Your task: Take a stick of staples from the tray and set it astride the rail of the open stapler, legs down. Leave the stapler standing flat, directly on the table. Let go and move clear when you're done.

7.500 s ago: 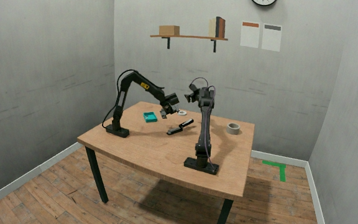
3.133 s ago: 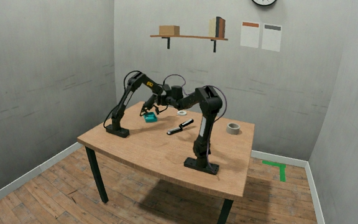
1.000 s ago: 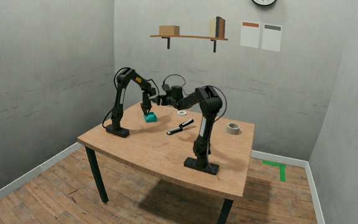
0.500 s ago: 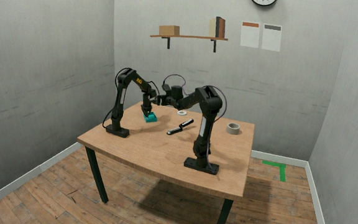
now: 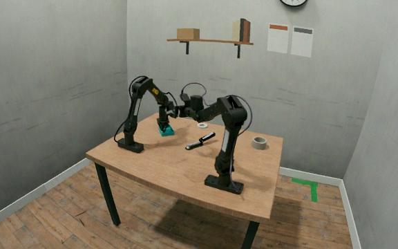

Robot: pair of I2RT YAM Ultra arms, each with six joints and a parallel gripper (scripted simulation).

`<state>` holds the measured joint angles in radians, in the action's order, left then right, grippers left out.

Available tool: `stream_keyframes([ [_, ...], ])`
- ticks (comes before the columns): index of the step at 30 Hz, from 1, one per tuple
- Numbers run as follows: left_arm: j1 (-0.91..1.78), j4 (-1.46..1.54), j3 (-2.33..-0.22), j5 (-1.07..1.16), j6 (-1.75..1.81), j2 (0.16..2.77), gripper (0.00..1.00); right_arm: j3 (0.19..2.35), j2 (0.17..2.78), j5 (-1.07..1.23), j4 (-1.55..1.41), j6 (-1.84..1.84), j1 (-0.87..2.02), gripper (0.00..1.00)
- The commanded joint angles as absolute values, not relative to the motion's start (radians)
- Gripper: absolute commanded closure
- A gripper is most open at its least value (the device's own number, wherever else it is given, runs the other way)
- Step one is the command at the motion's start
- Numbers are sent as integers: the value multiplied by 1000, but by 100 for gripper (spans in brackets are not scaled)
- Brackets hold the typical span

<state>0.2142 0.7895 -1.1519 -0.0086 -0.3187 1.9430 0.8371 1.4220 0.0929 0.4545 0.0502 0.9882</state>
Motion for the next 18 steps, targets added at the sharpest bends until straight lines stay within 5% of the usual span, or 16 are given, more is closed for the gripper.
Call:
stream_keyframes([
  [1, 223, 767, -1156, 0, -312, 1943, 73, 836, 1403, 85, 433, 58, 992, 0],
  [18, 215, 766, -1145, 0, -320, 1935, 90, 836, 1403, 85, 433, 58, 992, 0],
])
